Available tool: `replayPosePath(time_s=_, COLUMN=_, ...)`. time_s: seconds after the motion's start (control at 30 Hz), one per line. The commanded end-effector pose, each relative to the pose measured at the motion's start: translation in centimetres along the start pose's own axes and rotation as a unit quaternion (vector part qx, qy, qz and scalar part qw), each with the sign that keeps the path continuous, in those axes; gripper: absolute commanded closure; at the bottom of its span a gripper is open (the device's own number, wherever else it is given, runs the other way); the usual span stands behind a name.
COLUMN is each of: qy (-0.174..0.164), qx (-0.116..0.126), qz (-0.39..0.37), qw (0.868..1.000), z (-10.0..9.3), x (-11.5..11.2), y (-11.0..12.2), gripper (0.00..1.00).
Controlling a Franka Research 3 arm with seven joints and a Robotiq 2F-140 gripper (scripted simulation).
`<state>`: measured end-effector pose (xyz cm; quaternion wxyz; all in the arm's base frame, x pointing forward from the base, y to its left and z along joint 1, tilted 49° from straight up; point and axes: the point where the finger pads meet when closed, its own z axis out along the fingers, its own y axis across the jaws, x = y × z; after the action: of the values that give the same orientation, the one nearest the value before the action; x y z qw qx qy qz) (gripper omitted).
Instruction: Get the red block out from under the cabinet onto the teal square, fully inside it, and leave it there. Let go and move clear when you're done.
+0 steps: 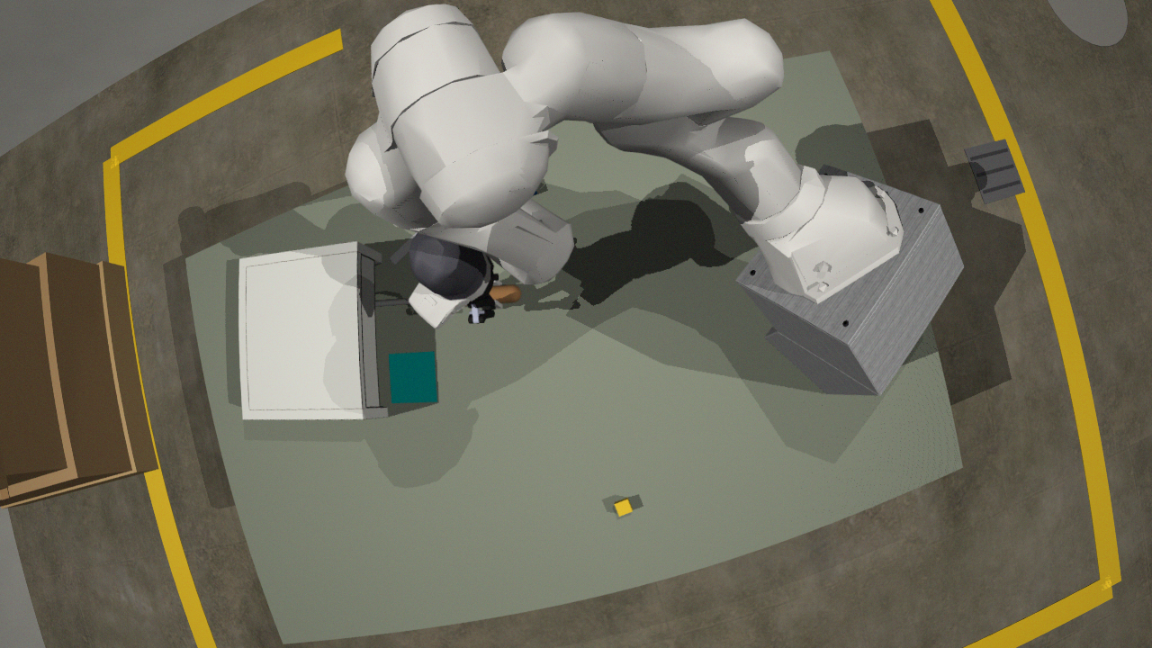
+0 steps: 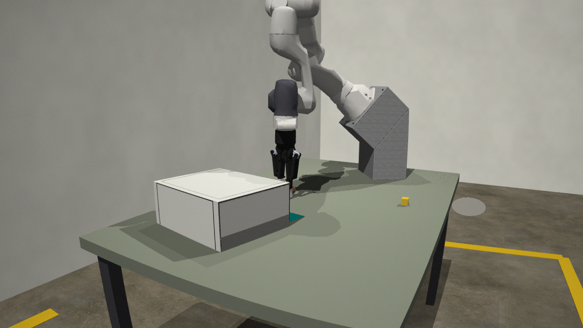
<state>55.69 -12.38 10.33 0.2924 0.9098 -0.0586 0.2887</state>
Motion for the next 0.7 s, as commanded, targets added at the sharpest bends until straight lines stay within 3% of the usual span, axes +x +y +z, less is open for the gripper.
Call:
replayPosePath(time_s=0.0, qy=-0.005, qx=-0.005, qz=-0.011, qw=1.0, z=0.1, x=0.9, y=0.3, gripper=1.0)
replayPosePath(time_s=0.67, qy=-0.005, qx=-0.005, qz=-0.011, qw=1.0, z=0.2, x=5.7, y=0.2, gripper=1.0)
